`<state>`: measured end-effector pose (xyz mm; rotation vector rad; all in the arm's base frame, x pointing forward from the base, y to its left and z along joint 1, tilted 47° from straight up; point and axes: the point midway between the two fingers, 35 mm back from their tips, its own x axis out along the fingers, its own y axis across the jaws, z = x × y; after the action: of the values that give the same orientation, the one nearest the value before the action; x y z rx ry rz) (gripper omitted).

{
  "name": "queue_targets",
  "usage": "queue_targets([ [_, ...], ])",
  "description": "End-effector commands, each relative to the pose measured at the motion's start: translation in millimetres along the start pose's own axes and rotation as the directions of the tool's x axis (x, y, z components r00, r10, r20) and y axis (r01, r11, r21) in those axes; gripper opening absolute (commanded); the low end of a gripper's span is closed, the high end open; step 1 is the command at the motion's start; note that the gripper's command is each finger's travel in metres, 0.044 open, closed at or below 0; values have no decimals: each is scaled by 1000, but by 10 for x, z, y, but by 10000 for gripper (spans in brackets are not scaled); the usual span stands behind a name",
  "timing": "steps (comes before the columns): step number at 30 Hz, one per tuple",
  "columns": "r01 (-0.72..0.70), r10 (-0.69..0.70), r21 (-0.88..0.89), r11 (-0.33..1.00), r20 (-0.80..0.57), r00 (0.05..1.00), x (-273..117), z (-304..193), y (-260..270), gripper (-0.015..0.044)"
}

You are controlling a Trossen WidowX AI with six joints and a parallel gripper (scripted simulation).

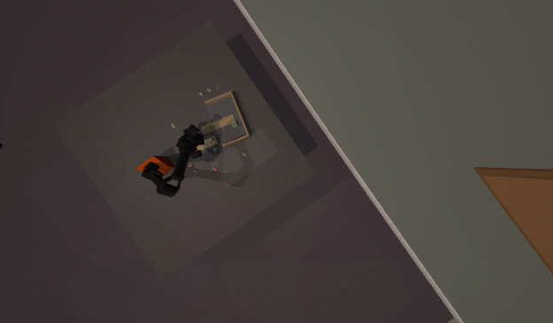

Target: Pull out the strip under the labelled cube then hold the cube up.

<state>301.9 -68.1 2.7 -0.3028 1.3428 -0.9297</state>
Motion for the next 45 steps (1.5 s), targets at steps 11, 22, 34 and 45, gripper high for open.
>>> queue_targets([
  [11,4,-4,-4,1000,3,1000,-60,501,75,440],
  [22,4,-4,-3,1000,4,1000,-105,886,121,440],
  [34,3,-3,-2,1000,5,1000,-10,982,131,250],
  [45,4,-4,-2,1000,5,1000,171,988,130,250],
])
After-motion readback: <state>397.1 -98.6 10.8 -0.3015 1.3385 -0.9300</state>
